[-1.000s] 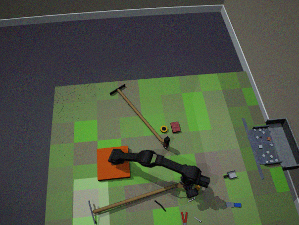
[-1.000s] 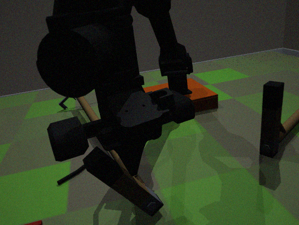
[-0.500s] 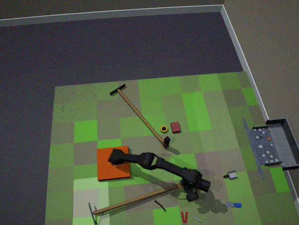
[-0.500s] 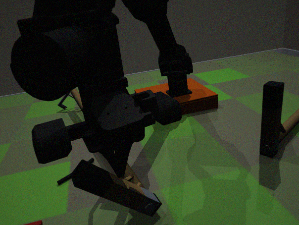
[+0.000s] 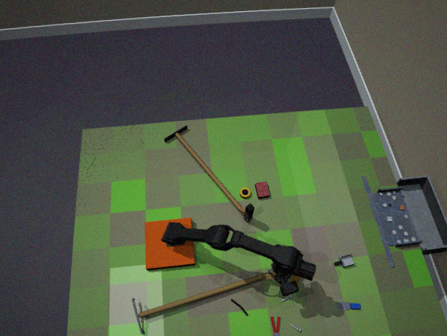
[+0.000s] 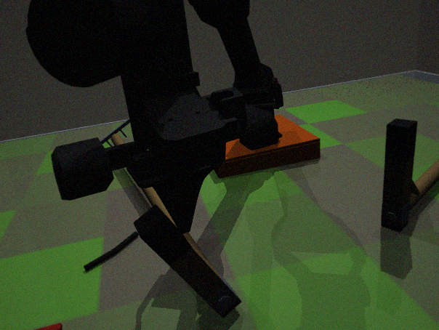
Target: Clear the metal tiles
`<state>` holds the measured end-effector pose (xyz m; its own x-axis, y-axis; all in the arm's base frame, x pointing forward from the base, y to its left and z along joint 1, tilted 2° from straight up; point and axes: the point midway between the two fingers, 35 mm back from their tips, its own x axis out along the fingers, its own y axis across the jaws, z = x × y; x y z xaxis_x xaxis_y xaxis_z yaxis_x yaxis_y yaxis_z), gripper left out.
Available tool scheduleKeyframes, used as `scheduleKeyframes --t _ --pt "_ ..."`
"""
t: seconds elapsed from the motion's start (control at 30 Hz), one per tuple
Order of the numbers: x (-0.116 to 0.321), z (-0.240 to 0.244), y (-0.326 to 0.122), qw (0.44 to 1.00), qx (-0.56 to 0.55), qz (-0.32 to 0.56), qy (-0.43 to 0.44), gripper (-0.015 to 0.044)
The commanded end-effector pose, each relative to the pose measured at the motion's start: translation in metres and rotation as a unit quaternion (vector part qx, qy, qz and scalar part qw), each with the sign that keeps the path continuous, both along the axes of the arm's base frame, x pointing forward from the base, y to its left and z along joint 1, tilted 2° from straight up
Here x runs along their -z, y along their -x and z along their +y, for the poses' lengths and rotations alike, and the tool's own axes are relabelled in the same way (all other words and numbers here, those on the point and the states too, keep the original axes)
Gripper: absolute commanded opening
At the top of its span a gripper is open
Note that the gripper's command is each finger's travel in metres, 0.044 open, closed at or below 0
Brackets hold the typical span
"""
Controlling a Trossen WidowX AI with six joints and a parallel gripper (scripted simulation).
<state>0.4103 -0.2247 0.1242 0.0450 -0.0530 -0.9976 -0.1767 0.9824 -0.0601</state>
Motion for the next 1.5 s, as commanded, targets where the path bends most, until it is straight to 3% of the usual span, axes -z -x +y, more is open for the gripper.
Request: scheduleKeyframes --t 0.0,0.7,1.47 --pt "-0.004 0.022 -0.006 1.000 -0.011 -0.001 0.001 0.0000" --pt "-0.019 0.130 -0.009 0.998 -0.061 0.005 0.000 0.0000" --pt "-0.029 0.237 0.022 0.993 -0.115 0.011 0.001 0.0000"
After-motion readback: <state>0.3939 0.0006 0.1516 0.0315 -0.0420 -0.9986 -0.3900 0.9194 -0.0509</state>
